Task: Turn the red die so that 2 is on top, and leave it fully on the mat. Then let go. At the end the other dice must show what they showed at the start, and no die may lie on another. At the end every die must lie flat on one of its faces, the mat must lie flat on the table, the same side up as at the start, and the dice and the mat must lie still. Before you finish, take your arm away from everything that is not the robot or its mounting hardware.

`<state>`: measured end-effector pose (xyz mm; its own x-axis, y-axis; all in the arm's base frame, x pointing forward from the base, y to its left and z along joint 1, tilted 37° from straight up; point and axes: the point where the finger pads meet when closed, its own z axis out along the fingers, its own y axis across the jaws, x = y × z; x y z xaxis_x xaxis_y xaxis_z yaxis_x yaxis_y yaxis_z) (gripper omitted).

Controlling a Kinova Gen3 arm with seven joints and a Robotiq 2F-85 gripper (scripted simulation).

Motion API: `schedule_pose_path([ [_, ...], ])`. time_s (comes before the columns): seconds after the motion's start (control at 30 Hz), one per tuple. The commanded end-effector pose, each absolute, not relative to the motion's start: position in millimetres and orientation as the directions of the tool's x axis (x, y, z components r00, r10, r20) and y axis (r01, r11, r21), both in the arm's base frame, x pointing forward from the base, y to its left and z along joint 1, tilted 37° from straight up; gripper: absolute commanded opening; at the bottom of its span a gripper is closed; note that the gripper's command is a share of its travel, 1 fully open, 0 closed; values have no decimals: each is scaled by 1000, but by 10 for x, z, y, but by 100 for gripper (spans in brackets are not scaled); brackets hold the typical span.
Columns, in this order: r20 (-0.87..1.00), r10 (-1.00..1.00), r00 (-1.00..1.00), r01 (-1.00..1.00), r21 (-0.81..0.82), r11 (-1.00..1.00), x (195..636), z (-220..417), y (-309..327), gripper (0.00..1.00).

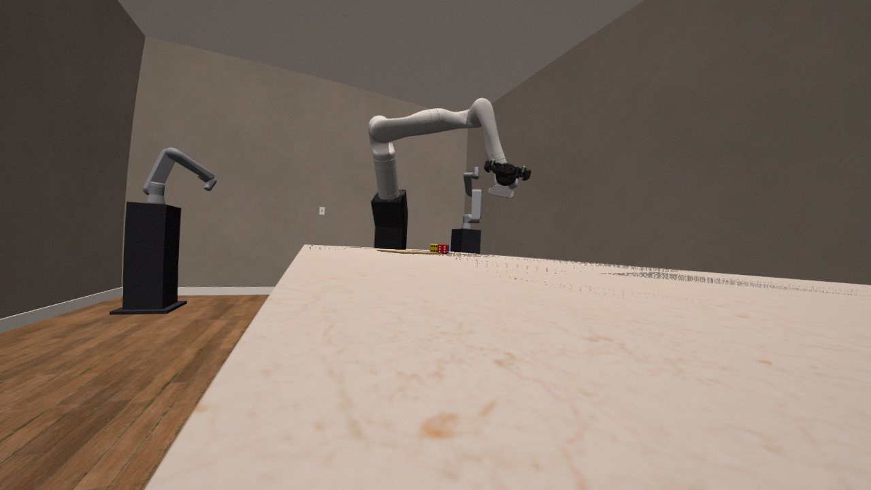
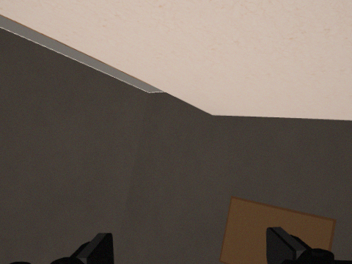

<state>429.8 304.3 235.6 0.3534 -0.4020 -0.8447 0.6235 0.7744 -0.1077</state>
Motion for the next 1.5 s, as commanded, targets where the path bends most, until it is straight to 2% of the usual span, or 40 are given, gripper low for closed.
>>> schedule_pose_path([
  [0.0, -845, -401, 355, 623, -106, 775, 4295, 2363, 3049, 100],
  [0.8, -859, -404, 313, 636, -127, 761, 4360, 2355, 2971, 100],
  [1.03, -906, -403, 131, 670, -219, 709, 4604, 2298, 2632, 100],
  [1.1, -906, -403, 131, 670, -219, 709, 4604, 2298, 2632, 100],
  [1.47, -892, -294, -343, 602, -449, 660, 4941, 1975, 1796, 100],
])
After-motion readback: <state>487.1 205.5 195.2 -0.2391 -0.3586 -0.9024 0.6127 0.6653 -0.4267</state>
